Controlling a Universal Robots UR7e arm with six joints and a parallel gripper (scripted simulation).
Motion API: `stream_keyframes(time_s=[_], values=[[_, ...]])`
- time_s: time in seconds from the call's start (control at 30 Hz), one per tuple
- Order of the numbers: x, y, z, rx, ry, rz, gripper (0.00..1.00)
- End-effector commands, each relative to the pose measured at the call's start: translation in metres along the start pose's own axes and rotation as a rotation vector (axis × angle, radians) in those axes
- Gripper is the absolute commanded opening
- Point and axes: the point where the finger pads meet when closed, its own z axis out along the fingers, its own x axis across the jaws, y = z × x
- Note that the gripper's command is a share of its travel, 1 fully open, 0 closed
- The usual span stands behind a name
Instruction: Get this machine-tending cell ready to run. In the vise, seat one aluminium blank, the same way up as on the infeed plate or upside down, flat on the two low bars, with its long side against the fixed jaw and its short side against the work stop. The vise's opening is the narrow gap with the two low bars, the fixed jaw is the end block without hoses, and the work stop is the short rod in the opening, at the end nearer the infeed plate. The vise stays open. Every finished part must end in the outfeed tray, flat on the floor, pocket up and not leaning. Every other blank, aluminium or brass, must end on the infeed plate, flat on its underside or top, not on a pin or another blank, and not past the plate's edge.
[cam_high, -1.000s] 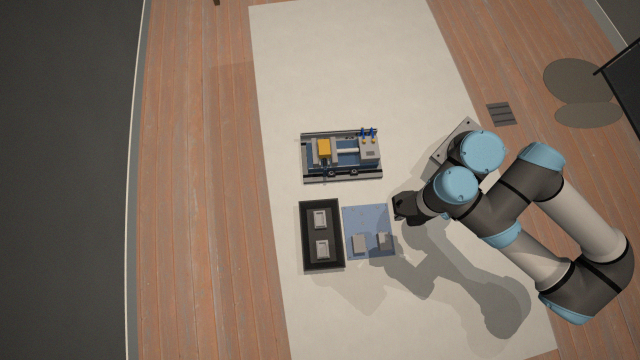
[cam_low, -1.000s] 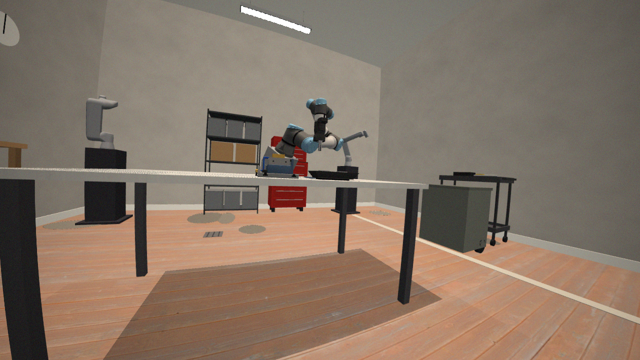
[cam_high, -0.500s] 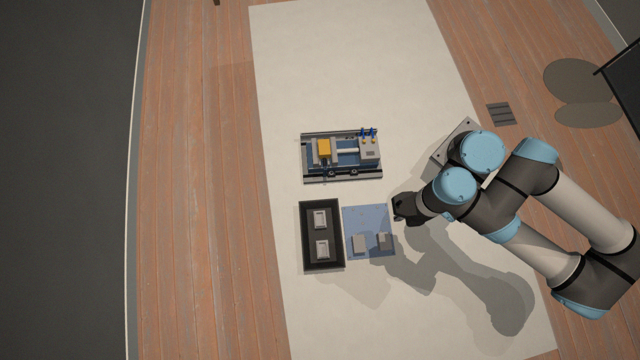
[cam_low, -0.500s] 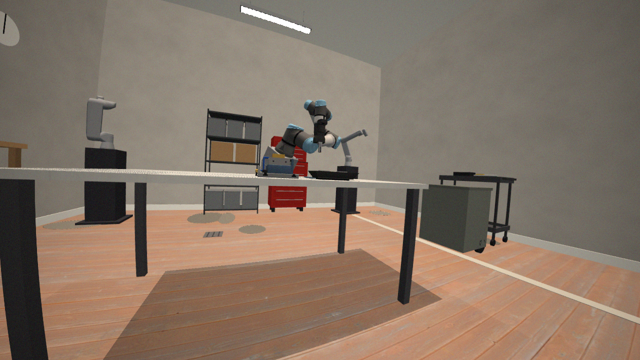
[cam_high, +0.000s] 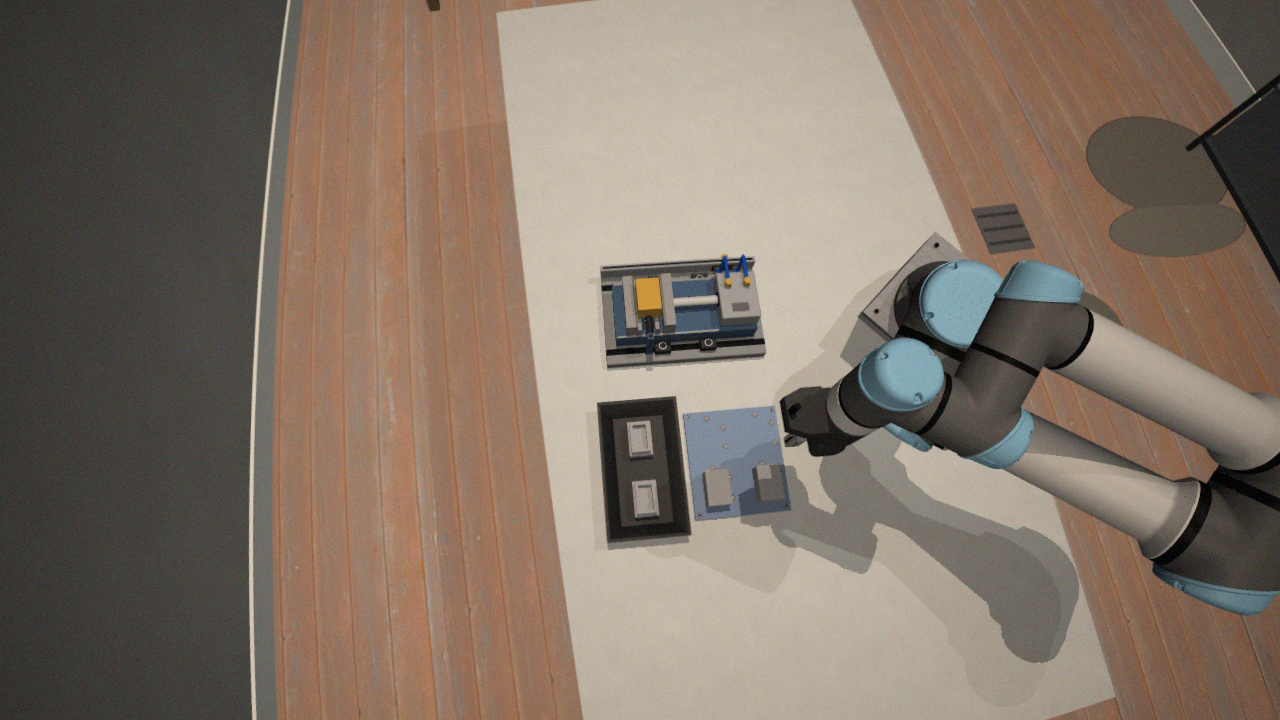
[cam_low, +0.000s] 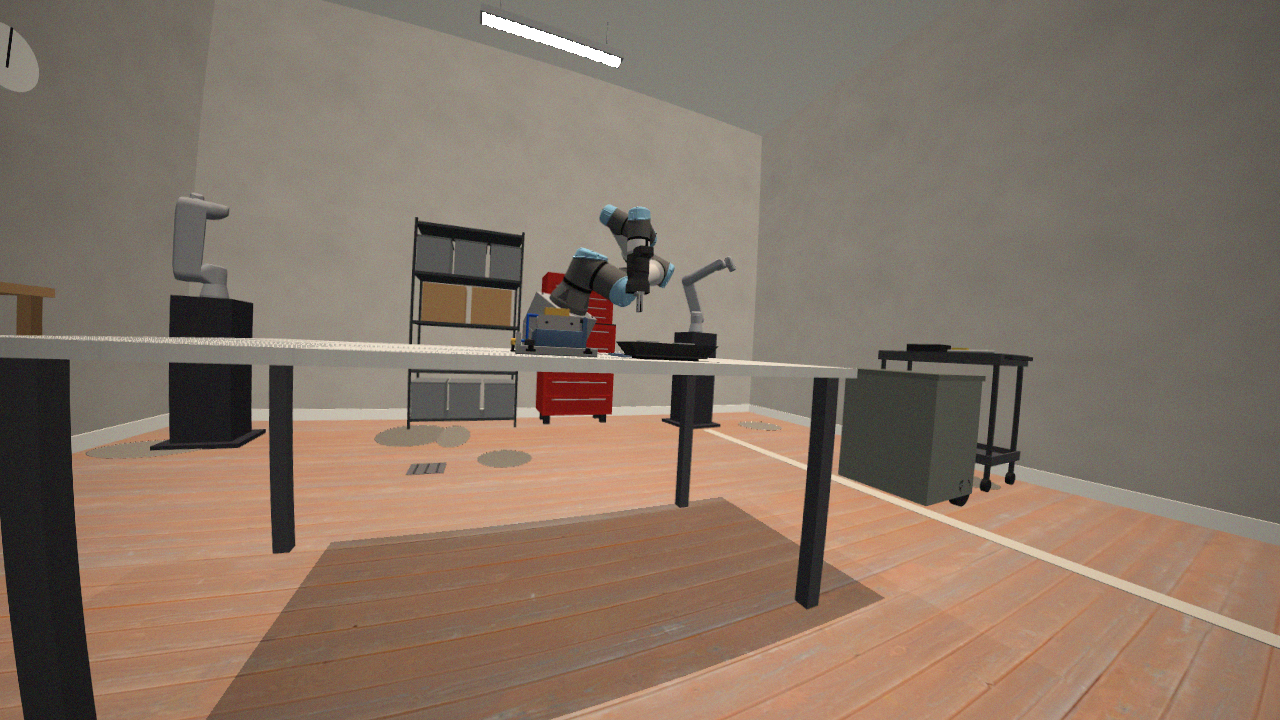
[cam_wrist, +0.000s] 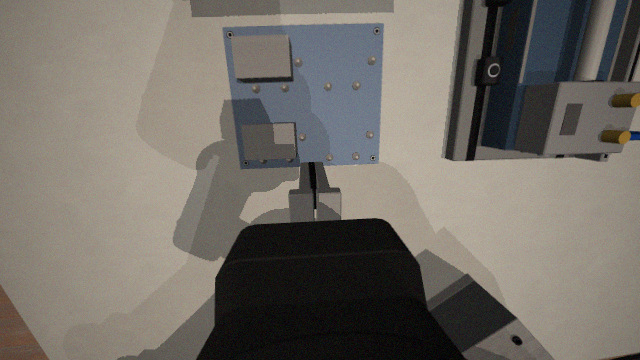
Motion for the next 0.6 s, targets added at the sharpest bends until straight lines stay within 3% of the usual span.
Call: stream_keyframes(time_s=[0.0, 0.57], values=[[0.000, -0.001, 0.008, -0.014, 0.026, 0.003, 0.00], [-0.001, 0.000, 0.029, -0.014, 0.026, 0.003, 0.00]])
